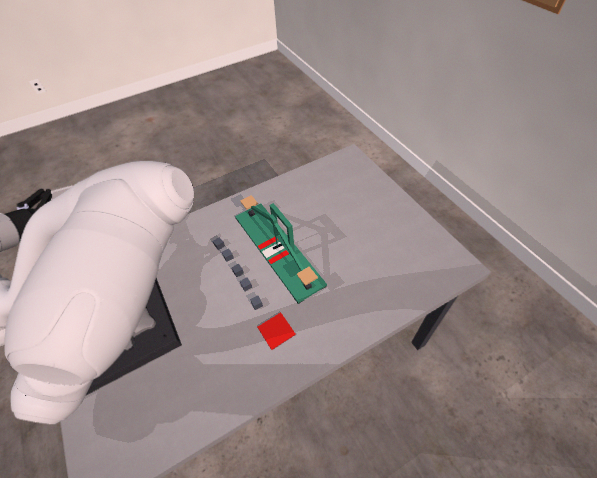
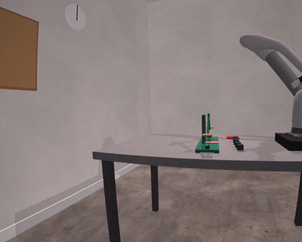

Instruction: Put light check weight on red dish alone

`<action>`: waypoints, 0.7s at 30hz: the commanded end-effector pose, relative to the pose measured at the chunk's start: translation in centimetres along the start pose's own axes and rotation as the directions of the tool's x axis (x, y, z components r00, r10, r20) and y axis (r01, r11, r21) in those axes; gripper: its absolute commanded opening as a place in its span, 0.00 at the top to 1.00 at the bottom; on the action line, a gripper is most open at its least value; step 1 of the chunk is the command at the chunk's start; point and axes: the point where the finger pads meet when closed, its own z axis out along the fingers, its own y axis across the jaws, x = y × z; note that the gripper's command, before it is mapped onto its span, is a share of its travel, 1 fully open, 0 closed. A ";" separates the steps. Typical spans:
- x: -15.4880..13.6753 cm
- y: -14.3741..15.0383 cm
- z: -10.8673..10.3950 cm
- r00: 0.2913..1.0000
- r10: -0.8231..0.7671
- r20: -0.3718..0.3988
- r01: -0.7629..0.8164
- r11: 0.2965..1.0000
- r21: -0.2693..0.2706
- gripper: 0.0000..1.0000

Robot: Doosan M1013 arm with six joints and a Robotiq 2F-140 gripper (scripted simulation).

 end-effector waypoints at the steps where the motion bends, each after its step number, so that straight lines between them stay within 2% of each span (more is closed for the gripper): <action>1: 0.0 0.0 0.0 1.000 0.000 0.000 0.000 1.000 0.000 0.00; 21: 0.0 0.0 0.0 1.000 0.004 -0.001 -0.004 1.000 0.003 0.00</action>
